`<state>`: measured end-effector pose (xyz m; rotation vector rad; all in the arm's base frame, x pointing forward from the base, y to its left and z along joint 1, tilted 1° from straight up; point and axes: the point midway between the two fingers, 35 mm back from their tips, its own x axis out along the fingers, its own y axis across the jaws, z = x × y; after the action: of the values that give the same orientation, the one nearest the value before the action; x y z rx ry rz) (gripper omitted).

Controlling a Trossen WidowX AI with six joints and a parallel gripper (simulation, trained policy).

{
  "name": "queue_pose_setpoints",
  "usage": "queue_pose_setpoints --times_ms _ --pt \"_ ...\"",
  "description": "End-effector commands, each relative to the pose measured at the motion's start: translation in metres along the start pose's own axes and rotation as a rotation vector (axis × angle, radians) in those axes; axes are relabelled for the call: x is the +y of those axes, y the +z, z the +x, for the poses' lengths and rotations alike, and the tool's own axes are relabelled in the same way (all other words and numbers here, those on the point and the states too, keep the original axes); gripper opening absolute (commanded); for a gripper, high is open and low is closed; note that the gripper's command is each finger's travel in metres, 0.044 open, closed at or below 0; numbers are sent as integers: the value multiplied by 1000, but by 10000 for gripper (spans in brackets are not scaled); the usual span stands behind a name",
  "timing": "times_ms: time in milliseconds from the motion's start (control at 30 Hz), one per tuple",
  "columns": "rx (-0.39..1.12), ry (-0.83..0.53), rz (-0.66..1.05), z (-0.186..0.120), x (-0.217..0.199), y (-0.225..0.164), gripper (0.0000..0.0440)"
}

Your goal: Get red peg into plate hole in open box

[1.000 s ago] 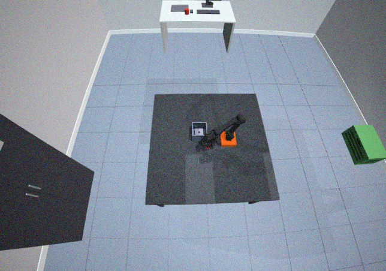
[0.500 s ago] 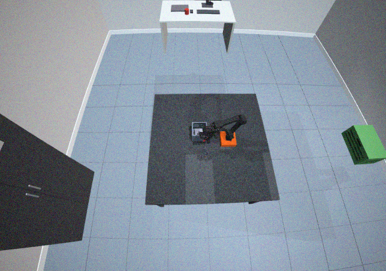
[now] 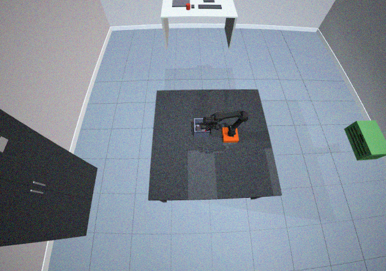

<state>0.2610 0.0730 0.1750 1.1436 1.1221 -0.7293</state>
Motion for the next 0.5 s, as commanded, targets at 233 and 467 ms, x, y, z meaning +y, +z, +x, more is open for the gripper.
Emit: queue_pose_setpoints --times_ms 233,467 --pt "-27 -62 27 8 -1 30 0" --pt "-28 -96 40 15 -1 46 0"
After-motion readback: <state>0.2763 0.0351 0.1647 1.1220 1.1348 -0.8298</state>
